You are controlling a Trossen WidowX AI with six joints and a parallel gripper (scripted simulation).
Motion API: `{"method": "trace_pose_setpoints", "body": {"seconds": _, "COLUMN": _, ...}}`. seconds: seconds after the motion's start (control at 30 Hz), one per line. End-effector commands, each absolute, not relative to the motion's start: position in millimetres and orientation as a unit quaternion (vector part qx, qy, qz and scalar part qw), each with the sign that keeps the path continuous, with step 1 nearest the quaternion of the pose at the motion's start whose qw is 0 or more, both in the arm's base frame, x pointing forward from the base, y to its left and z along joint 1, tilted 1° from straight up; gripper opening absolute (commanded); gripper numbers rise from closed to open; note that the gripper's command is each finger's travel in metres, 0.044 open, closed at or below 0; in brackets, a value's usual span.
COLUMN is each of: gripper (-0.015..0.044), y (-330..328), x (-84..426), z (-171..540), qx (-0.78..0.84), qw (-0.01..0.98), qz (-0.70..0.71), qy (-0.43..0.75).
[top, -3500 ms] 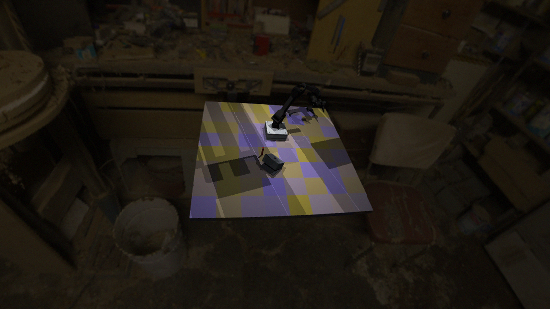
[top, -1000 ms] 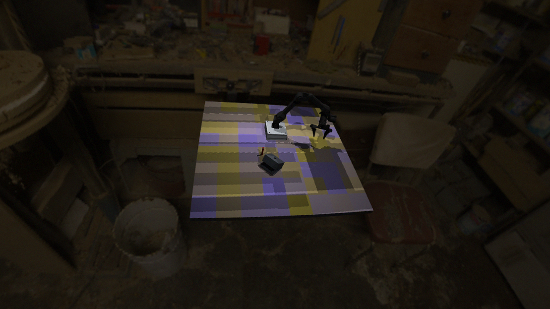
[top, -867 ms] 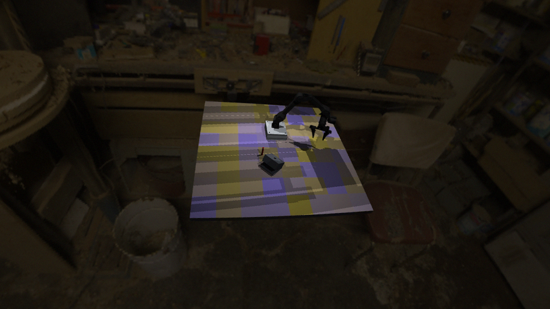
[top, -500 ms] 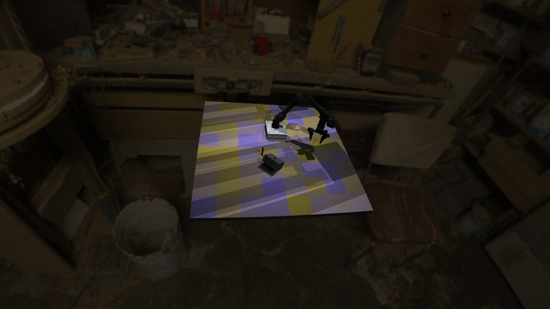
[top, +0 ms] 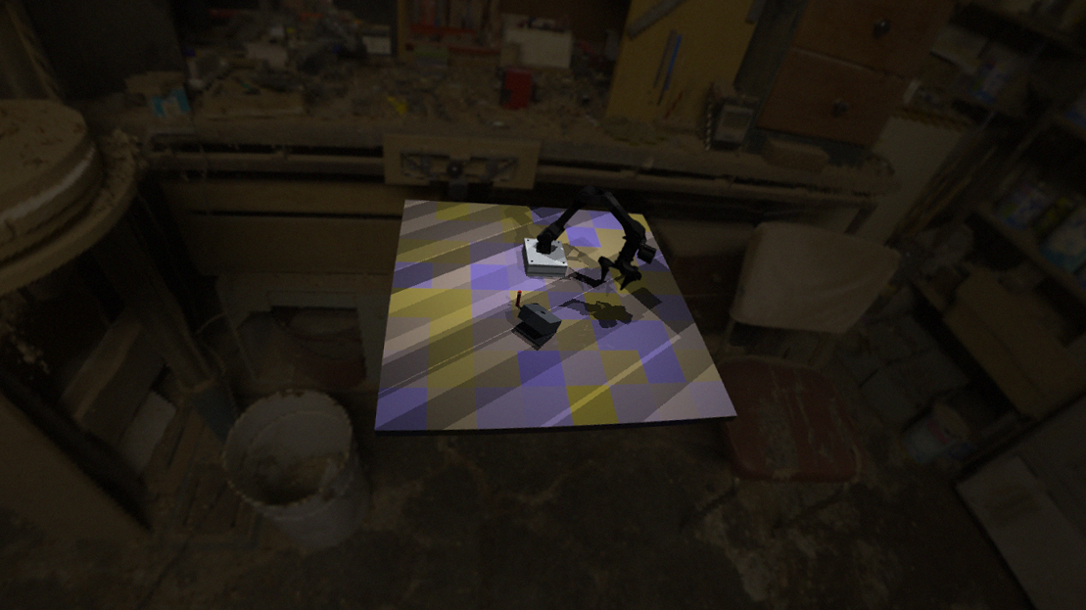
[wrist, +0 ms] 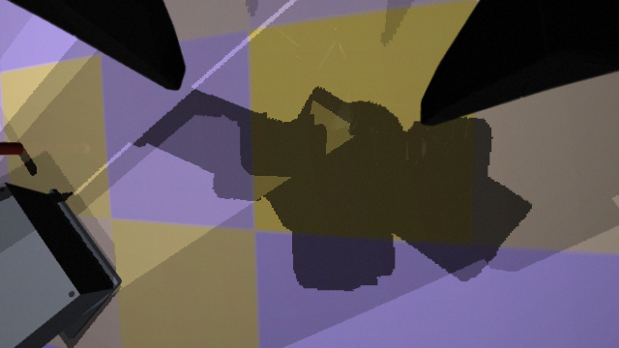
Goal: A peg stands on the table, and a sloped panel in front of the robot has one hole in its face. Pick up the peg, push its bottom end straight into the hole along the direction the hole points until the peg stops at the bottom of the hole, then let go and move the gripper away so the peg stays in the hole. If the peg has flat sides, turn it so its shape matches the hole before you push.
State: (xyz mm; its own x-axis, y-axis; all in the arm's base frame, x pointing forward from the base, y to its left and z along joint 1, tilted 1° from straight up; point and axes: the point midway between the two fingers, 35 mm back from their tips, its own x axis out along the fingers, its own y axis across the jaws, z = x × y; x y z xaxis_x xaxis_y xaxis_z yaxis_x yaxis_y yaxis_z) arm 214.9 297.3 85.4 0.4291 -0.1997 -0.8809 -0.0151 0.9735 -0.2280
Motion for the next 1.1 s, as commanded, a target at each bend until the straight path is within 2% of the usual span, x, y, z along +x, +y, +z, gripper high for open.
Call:
{"method": "trace_pose_setpoints", "body": {"seconds": 0.0, "gripper": 0.0440, "y": 285.7, "x": 223.4, "z": 86.5, "qx": -0.101, "qw": 0.832, "qz": -0.057, "qy": 0.542}}
{"method": "trace_pose_setpoints", "body": {"seconds": 1.07, "gripper": 0.0440, "y": 191.4, "x": 293.1, "z": 81.9, "qx": -0.109, "qw": 0.783, "qz": -0.076, "qy": 0.608}}
